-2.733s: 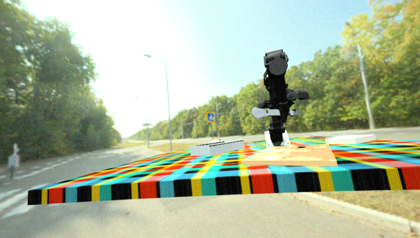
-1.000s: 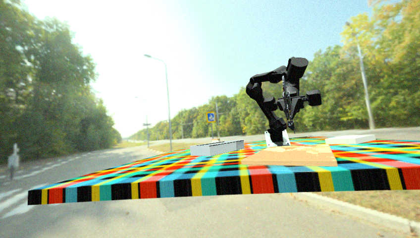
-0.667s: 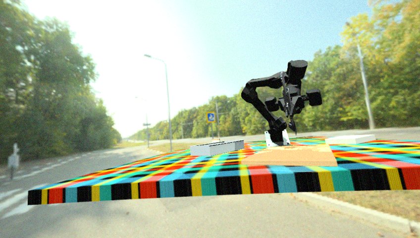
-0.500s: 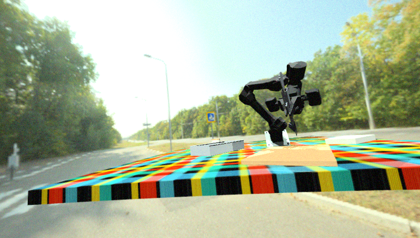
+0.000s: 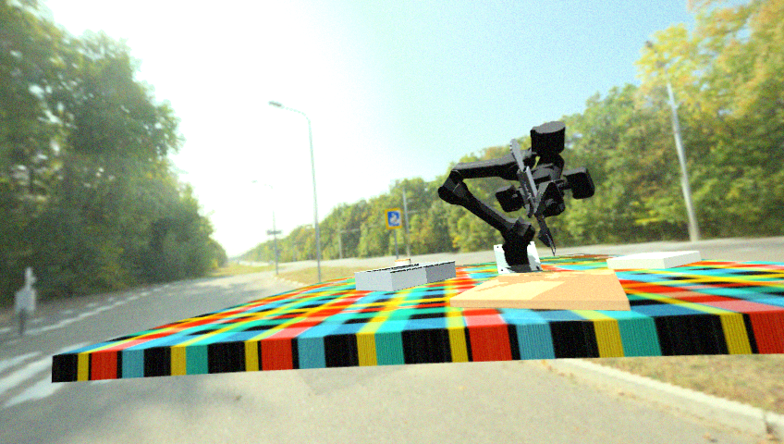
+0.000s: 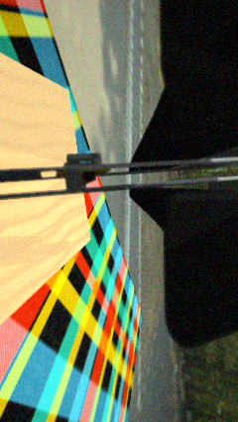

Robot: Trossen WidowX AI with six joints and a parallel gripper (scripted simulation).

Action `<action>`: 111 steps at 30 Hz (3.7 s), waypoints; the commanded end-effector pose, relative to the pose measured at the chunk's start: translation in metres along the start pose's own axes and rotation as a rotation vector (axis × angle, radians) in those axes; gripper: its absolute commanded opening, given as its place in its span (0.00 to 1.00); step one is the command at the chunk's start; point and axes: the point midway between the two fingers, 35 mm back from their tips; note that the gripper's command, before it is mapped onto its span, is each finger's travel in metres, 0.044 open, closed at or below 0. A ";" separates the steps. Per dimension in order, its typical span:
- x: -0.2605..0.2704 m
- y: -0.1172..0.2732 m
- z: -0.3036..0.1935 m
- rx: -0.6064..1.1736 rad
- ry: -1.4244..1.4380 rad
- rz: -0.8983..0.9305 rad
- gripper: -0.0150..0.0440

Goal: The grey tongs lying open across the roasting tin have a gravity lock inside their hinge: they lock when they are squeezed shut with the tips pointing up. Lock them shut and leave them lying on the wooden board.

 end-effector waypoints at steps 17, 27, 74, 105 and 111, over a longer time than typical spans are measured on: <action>0.002 0.000 0.000 0.004 -0.001 0.006 0.00; 0.002 0.000 0.000 0.004 -0.001 0.006 0.00; -0.015 -0.037 -0.015 -0.520 0.170 -0.014 0.00; -0.002 -0.022 -0.012 -0.843 -0.007 0.082 0.00; -0.002 -0.029 -0.006 -0.843 -0.006 0.082 0.00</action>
Point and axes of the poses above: the point midway between the two fingers, 35 mm back from their tips, its own y axis back along the fingers, its own x axis across the jaws, z = x × y, and after that the axes turned 6 degrees about -y, right-handed
